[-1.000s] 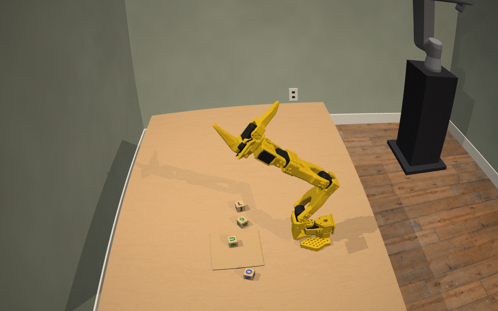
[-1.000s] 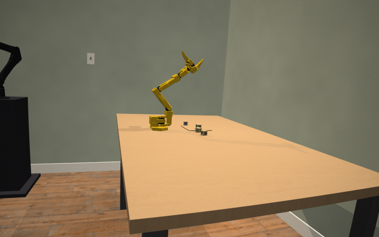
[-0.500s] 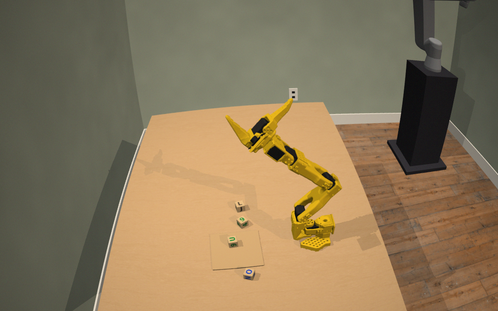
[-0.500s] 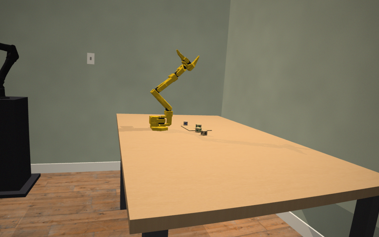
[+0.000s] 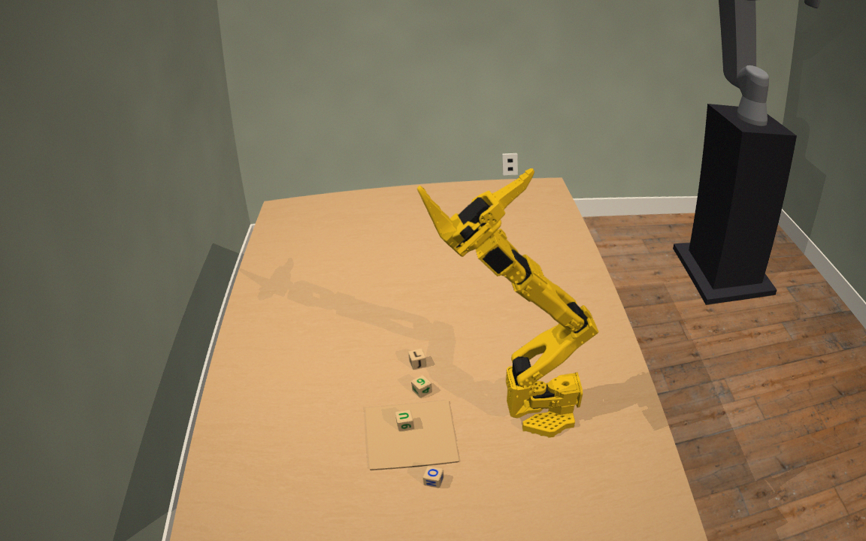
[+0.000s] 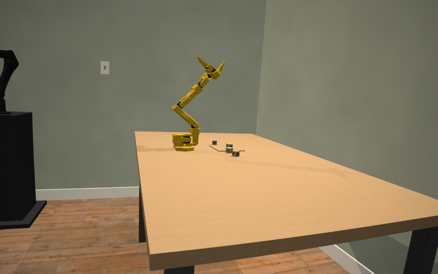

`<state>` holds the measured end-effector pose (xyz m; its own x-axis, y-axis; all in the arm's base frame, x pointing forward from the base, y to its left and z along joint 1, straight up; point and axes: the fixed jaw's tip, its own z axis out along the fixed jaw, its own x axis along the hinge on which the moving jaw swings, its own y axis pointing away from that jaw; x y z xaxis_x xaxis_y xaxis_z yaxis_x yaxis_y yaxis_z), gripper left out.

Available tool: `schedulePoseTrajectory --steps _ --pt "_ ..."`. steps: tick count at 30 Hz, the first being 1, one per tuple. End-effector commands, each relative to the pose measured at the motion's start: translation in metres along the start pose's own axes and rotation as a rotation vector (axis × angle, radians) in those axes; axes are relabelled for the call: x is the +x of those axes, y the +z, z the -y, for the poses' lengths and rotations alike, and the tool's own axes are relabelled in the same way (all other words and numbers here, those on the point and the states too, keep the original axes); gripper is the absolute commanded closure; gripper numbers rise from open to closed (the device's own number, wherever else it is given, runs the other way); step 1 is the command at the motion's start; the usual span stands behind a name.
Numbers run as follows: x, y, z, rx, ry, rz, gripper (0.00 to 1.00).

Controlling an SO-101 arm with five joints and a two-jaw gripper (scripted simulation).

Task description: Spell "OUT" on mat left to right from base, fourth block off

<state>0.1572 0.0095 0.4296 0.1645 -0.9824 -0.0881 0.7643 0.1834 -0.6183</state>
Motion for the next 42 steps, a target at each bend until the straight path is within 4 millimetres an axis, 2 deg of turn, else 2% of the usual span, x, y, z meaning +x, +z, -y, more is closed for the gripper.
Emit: schedulePoseTrajectory --steps 1,8,17,25,34,42 --pt "-0.001 0.000 0.011 0.034 0.010 0.004 0.00" --pt "0.001 -0.002 -0.005 -0.054 0.065 -0.014 0.00" --pt "0.002 -0.002 -0.008 -0.074 0.078 -0.019 0.00" --pt "0.005 -0.005 -0.025 -0.168 0.138 -0.046 0.00" --pt "0.006 -0.006 -0.029 -0.188 0.151 -0.053 0.00" --pt "0.008 -0.011 -0.045 -0.279 0.211 -0.088 0.00"
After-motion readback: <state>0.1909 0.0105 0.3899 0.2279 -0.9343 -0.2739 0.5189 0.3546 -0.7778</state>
